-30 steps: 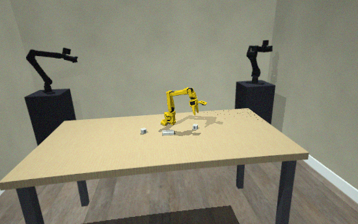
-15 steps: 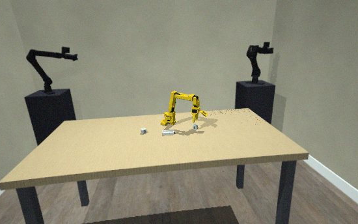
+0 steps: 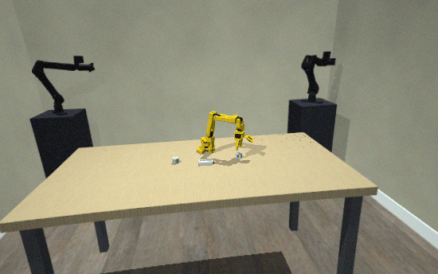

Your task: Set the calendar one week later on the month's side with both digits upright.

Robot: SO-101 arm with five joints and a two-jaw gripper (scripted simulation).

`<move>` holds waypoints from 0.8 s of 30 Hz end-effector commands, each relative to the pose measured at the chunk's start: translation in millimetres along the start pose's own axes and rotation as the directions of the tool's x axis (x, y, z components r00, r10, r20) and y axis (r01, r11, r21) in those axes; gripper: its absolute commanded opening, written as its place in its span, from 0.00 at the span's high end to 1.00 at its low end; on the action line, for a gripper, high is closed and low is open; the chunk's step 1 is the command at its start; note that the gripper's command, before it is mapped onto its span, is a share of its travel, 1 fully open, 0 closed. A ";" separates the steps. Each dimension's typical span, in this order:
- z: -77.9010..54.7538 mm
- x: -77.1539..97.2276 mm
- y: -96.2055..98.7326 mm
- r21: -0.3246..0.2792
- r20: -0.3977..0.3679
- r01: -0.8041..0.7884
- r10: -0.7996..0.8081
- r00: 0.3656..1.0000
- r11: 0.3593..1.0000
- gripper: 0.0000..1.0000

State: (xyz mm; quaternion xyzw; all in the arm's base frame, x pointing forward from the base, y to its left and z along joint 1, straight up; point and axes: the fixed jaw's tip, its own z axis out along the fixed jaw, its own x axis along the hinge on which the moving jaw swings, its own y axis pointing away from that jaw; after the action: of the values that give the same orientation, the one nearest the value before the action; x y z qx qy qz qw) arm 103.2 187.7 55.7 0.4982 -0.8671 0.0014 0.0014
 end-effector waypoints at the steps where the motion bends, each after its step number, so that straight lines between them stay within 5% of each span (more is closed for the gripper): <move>1: -6.6 -6.8 1.8 -0.001 0.048 -0.001 0.001 0.999 1.000 0.65; 24: -6.9 -6.4 5.4 -0.001 0.047 0.006 -0.006 0.999 1.000 0.65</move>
State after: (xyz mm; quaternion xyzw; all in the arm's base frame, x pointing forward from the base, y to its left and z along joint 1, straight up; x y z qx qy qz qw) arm 100.2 189.4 55.7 0.5012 -0.8653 0.0014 0.0014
